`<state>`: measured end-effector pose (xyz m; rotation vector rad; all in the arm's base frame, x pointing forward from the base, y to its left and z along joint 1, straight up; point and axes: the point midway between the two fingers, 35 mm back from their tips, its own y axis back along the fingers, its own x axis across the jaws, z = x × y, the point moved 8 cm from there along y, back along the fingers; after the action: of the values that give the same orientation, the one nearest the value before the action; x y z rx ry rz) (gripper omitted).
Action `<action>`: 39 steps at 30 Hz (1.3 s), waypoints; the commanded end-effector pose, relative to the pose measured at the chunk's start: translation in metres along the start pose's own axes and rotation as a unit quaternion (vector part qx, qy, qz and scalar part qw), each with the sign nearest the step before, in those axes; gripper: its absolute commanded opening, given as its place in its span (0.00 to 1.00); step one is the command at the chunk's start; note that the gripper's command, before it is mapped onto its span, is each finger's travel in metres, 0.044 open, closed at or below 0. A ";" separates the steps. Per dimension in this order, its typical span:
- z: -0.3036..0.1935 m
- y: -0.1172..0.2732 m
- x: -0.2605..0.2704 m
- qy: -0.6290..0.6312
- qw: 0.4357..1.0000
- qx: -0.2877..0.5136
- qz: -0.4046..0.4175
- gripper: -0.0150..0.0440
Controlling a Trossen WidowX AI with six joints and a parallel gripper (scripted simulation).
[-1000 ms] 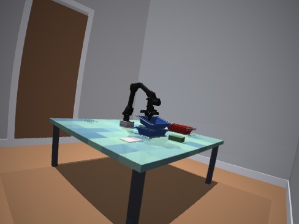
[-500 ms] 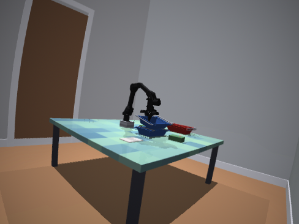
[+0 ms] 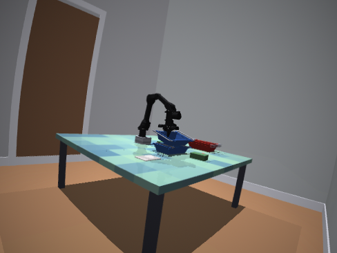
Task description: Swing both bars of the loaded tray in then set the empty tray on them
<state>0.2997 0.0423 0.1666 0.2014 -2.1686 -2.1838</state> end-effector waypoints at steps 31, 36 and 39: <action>0.000 -0.014 0.005 -0.001 1.000 0.000 0.013 0.25; 0.000 -0.014 0.005 -0.001 1.000 0.000 0.013 0.25; 0.000 -0.014 0.005 -0.001 1.000 0.000 0.013 0.25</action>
<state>0.2982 0.0422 0.1595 0.2076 -2.1706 -2.1868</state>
